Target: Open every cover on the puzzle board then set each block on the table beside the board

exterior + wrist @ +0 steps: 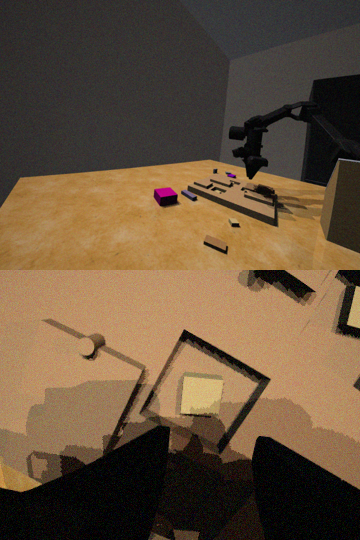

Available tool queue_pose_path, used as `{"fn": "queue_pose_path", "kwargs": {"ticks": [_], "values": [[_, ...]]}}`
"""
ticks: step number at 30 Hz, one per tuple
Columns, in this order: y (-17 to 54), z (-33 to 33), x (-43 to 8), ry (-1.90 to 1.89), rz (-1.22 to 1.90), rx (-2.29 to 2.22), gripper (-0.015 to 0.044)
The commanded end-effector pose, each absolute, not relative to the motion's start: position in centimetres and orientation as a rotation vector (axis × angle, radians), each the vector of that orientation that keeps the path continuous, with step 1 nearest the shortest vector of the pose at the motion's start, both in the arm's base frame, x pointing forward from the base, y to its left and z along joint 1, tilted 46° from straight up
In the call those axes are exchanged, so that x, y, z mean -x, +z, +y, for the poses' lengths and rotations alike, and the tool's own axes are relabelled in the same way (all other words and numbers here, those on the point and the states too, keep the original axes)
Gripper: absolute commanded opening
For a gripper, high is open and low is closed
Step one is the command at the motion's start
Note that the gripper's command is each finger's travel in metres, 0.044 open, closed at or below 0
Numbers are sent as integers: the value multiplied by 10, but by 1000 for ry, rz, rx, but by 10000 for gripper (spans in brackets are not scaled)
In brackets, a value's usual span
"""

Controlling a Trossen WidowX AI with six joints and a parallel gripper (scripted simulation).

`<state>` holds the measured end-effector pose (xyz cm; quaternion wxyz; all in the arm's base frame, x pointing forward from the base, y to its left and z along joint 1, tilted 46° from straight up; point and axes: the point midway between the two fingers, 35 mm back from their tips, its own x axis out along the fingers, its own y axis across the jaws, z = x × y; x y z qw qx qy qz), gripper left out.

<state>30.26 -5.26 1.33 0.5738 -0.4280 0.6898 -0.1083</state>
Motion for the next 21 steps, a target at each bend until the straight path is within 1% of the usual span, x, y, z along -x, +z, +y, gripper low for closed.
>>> {"fn": "queue_pose_path", "kwargs": {"ticks": [1, 8, 21], "values": [[6, -59, -301, -249, 1625, 1006, 144], [-5, -72, -301, -251, 1625, 1008, 144], [-6, -73, -301, -251, 1625, 1008, 144]]}}
